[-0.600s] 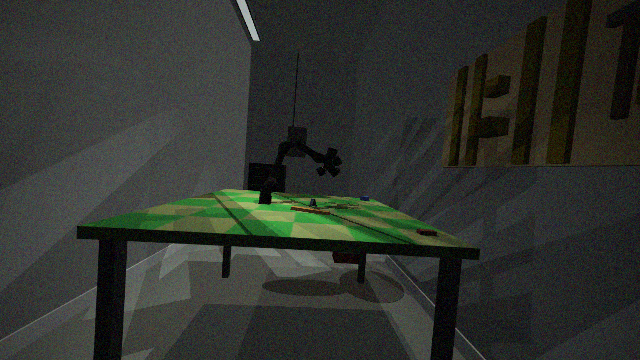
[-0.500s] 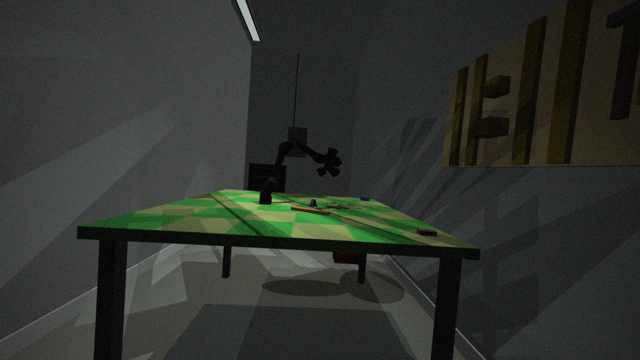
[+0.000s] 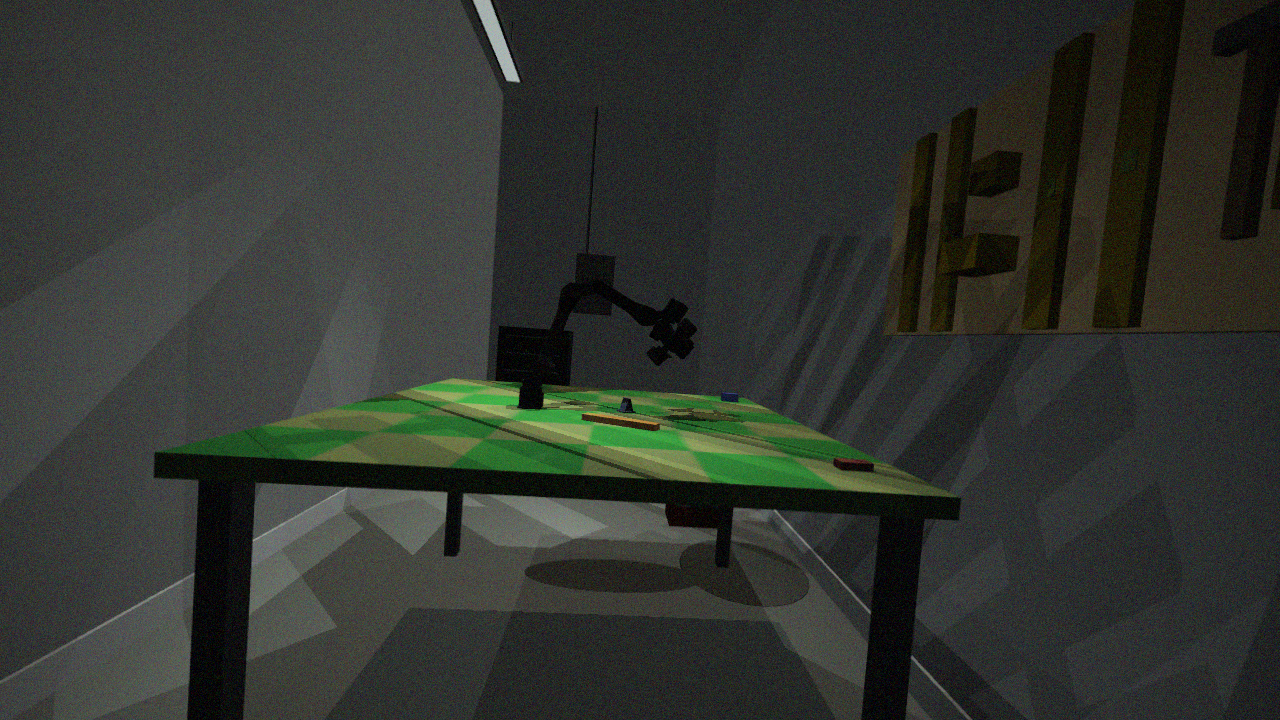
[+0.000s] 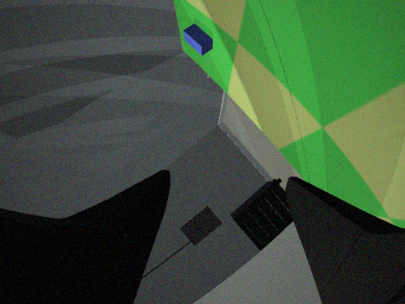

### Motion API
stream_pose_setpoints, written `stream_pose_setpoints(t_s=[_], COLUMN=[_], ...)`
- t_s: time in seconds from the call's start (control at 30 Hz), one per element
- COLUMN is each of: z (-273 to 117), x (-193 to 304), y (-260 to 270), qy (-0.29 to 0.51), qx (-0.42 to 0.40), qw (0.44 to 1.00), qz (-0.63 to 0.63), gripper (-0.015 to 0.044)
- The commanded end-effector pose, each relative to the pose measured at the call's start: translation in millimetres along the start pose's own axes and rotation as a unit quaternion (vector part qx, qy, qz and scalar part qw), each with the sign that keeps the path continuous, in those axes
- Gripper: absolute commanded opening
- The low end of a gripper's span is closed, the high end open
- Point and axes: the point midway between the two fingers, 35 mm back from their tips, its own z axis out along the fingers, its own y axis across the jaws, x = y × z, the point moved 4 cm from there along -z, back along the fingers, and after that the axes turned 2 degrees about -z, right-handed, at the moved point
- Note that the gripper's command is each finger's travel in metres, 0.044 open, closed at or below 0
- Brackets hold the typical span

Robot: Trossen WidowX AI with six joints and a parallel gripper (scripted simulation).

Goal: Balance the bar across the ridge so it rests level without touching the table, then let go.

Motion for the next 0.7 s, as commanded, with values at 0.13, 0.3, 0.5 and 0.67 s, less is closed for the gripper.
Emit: stream_pose_setpoints(t_s=[0.13, 0.3, 0.5, 0.67], z=[-33, -56, -87, -114], x=[-45, -71, -98, -118], y=[-1, -6, -16, -26], qy=[-0.095, -0.148, -0.205, -0.244], qx=[0.014, 0.037, 0.077, 0.119], qw=[0.994, 0.984, 0.967, 0.95], qz=[-0.059, -0.091, -0.128, -0.155], gripper=[0.0315, 0.0315, 0.0315, 0.0315])
